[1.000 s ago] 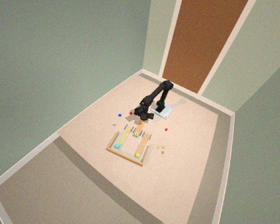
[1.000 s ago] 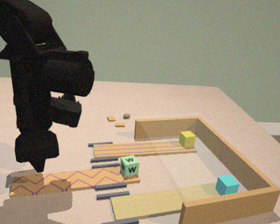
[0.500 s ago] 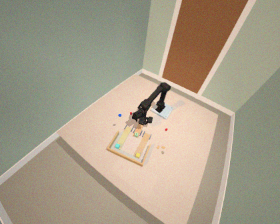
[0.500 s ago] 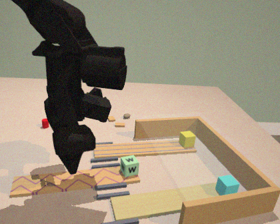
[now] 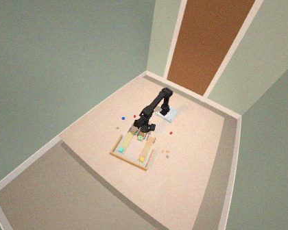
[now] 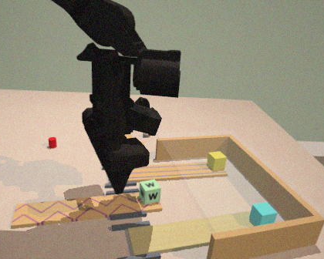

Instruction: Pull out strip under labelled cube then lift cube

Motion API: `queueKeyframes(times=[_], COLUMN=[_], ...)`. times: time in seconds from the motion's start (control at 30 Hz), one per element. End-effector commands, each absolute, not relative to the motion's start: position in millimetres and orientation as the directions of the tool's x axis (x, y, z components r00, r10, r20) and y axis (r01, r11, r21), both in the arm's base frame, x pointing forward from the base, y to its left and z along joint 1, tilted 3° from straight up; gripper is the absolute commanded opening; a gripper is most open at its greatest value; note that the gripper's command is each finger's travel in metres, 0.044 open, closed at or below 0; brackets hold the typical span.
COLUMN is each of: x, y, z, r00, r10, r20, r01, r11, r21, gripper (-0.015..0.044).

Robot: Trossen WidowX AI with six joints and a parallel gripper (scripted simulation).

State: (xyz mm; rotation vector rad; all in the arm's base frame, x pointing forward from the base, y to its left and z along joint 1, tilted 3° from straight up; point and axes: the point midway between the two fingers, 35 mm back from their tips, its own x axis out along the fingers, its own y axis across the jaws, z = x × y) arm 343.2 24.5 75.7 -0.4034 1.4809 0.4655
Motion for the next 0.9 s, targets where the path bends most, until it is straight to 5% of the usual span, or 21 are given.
queueKeyframes(times=[0.0,0.53,0.77,0.87], x=[357,408,409,409], y=[30,51,51,52], z=[79,90,82,77], r00=[0.035,0.040,0.040,0.040], r10=[0.049,0.051,0.051,0.051], r20=[-0.998,-0.998,-0.998,-0.998], r01=[-0.526,-0.526,-0.526,-0.526], r11=[0.850,0.850,0.850,0.850], r21=[0.023,0.022,0.022,0.022], gripper=[0.0440,0.0440,0.0256,0.0250])
